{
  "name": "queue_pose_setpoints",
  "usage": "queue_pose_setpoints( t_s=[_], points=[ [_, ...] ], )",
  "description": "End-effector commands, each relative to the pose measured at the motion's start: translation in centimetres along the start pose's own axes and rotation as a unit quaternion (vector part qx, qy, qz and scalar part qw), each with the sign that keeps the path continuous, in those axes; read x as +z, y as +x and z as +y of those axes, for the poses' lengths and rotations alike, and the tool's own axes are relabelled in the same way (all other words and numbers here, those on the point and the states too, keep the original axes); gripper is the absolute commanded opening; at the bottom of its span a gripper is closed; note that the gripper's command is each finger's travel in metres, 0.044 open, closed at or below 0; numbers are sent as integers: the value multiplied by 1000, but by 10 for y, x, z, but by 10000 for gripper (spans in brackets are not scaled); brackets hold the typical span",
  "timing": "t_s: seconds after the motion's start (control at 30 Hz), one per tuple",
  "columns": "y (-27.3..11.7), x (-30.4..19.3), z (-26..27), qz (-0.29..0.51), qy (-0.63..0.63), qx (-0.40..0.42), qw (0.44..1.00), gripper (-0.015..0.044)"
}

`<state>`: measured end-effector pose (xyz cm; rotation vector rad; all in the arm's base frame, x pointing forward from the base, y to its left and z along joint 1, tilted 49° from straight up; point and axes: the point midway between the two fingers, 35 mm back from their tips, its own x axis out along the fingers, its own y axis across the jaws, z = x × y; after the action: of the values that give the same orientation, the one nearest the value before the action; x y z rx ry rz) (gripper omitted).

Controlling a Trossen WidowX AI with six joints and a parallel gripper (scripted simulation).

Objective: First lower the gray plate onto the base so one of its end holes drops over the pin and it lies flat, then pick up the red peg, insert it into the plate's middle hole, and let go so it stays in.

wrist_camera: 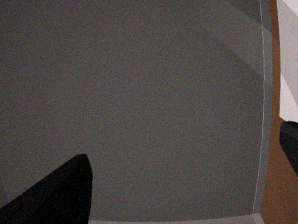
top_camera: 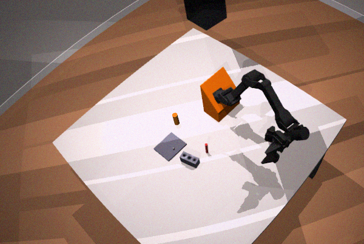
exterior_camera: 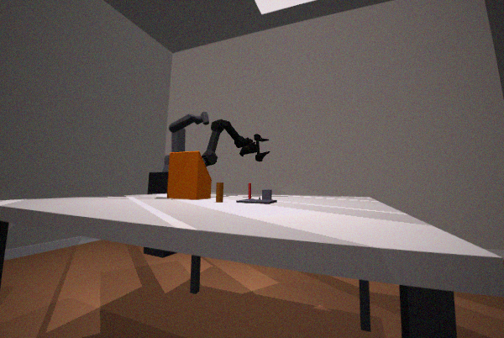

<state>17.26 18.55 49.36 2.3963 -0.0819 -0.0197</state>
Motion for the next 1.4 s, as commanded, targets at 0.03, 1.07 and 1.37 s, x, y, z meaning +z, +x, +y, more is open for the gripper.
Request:
queue_pose_setpoints(
  t_s=[0.03,1.07,1.37],
  points=[
    [1,-1,-2,2,-6,-1,1000,440],
    [191,284,-219,53,-425,-636,642,440],
    [170,355,-189,145,-127,-729,657,440]
  ],
)
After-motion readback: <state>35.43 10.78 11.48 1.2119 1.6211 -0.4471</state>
